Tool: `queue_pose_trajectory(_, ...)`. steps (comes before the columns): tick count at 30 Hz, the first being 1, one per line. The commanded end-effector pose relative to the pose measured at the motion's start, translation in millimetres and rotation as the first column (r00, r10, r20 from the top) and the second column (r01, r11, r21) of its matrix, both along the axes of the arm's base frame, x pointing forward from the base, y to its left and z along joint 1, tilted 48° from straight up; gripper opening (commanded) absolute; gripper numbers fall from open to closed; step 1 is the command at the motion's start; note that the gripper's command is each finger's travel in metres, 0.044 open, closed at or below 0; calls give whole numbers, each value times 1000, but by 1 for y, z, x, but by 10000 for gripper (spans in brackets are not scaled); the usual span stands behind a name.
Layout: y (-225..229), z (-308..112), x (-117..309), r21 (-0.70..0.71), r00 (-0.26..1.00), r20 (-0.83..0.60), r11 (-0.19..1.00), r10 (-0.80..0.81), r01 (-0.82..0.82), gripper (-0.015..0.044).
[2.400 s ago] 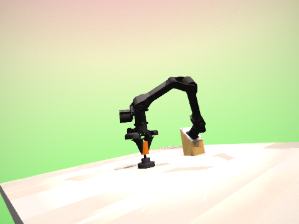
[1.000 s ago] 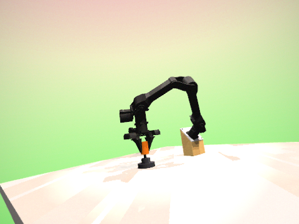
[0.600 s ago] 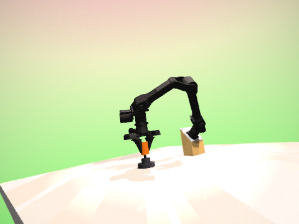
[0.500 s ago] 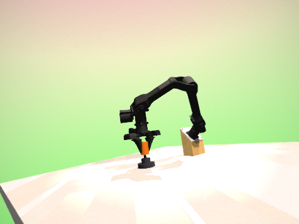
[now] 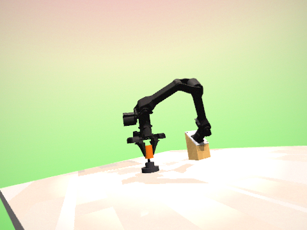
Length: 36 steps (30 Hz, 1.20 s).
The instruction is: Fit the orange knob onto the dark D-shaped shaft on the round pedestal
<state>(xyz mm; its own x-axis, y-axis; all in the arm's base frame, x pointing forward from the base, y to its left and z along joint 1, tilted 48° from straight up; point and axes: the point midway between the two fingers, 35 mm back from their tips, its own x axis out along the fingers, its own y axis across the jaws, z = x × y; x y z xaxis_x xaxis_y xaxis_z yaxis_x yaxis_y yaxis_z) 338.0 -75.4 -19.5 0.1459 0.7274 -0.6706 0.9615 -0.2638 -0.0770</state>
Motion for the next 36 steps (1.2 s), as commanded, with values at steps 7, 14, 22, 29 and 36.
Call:
queue_pose_trajectory(7, -5, -1, 2, 14, 992, -88, 996, -92, 93, 0)
queue_pose_trajectory(14, -4, -1, 1, 14, 992, -88, 996, -92, 93, 0)
queue_pose_trajectory(22, -3, 0, 0, 14, 992, -88, 996, -92, 93, 0)
queue_pose_trajectory(29, 0, -1, 2, 14, 992, -88, 996, -92, 93, 0)
queue_pose_trajectory(36, 1, -2, 1, 14, 992, -88, 996, -92, 93, 0)
